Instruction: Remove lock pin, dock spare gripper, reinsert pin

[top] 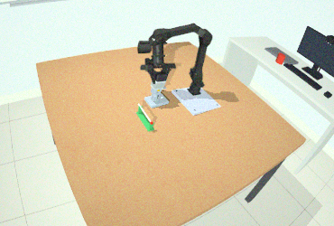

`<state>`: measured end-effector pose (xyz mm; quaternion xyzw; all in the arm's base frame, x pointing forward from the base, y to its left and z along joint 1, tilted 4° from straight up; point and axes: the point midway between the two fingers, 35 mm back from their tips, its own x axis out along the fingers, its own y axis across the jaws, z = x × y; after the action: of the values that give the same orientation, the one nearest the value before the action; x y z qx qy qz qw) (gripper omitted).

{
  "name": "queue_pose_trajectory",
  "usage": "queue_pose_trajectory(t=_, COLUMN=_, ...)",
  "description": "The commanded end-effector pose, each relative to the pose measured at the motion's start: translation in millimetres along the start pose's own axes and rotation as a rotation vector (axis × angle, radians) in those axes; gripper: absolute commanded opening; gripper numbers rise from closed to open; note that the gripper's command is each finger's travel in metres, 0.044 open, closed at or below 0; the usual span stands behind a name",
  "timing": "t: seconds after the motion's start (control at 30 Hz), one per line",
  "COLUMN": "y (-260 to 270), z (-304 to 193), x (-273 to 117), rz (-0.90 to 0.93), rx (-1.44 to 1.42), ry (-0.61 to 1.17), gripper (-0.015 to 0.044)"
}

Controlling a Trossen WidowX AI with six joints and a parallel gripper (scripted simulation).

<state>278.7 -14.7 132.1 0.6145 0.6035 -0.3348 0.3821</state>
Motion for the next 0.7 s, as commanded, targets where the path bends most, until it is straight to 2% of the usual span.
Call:
queue_pose_trajectory(t=0.0, y=0.1, z=0.0, x=0.0, rz=0.000, rx=0.000, ry=0.000, gripper=0.0079)
queue_pose_trajectory(t=0.47, y=0.1, z=0.0, x=0.0, rz=0.000, rx=0.000, ry=0.000, gripper=0.0440)
queue_pose_trajectory(t=0.67, y=-0.1, z=-4.5, x=-8.0, rz=0.001, rx=0.000, ry=0.000, gripper=0.0440)
